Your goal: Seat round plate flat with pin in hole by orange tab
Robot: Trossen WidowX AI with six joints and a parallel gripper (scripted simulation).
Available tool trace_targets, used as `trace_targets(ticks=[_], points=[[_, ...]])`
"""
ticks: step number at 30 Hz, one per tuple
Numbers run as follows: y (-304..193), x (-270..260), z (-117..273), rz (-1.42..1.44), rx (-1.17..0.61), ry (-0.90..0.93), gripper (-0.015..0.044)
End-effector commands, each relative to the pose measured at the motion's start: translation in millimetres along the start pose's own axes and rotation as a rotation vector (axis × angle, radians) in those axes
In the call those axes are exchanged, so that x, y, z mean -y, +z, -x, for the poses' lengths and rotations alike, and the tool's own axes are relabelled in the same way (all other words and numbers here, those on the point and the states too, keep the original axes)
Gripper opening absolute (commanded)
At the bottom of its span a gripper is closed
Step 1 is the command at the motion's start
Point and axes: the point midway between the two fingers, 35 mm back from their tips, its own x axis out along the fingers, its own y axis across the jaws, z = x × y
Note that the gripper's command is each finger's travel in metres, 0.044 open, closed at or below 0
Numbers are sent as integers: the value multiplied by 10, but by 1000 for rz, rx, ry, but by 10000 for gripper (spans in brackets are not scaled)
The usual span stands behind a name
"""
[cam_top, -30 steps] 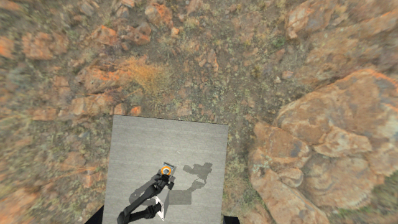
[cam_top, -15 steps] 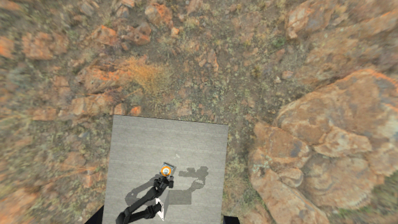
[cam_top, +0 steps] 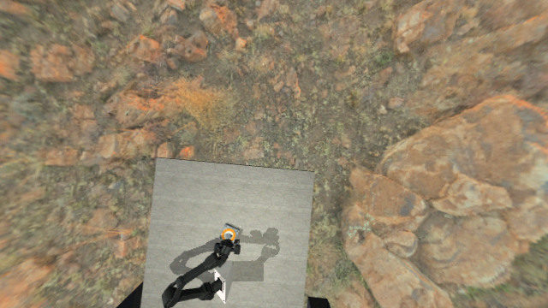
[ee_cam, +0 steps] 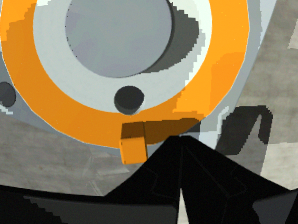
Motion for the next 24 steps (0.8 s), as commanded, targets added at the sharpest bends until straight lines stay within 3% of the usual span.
trace_targets(ticks=[1, 24], points=[[-2, -28, -12, -5, 5, 4, 0], [-38, -293, -28, -6, 4, 6, 0]])
